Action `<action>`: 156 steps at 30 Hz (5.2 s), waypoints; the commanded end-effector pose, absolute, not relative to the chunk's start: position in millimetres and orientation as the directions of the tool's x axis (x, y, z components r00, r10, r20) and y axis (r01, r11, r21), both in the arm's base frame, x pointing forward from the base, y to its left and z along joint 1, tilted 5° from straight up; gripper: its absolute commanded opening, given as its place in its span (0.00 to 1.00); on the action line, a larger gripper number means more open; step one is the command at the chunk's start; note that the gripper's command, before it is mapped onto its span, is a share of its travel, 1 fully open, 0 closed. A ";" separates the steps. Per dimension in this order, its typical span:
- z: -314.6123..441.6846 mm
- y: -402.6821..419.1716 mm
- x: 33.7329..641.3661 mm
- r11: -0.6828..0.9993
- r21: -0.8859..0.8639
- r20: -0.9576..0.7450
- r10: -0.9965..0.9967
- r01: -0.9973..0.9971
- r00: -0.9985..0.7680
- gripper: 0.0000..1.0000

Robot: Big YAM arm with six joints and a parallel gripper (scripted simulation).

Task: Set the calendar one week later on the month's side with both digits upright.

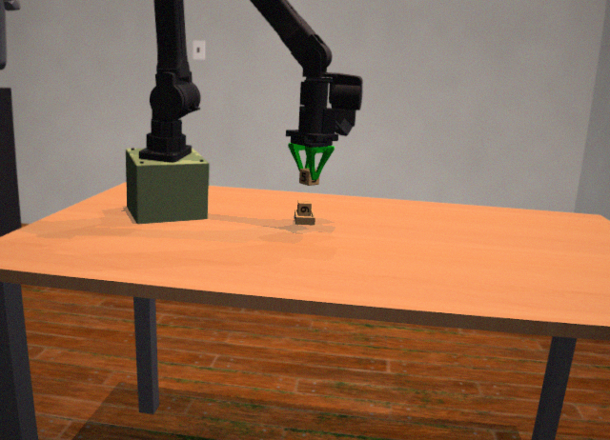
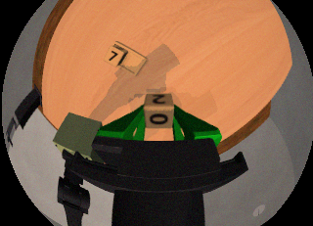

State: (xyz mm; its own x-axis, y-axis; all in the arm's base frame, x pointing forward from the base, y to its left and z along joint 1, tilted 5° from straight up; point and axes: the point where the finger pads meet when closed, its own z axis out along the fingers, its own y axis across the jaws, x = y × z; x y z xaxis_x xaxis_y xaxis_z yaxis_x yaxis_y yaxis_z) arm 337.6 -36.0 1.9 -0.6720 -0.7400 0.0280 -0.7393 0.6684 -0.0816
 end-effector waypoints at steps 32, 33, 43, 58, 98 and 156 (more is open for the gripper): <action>10.0 -67.3 367.5 -0.177 -0.080 0.085 -0.982 -0.981 0.170 0.27; 10.0 -67.0 367.6 -0.183 -0.080 0.085 -0.981 -0.980 0.176 0.27; 9.4 -65.7 366.9 -0.191 -0.078 0.086 -0.979 -0.978 0.185 0.27; -18.1 -64.8 345.1 -0.200 -0.035 0.072 -0.978 -0.979 0.197 0.27; -97.8 -72.4 353.5 -0.201 -0.043 0.075 -0.977 -0.979 0.198 0.27; -97.2 -73.4 355.3 -0.203 -0.046 0.076 -0.977 -0.978 0.199 0.27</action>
State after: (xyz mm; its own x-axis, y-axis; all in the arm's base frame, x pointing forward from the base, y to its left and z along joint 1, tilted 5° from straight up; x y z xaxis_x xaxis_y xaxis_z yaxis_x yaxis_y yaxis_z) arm 346.9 -69.4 -95.5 0.1967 -0.9776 0.0750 -0.9796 -0.1992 -0.0282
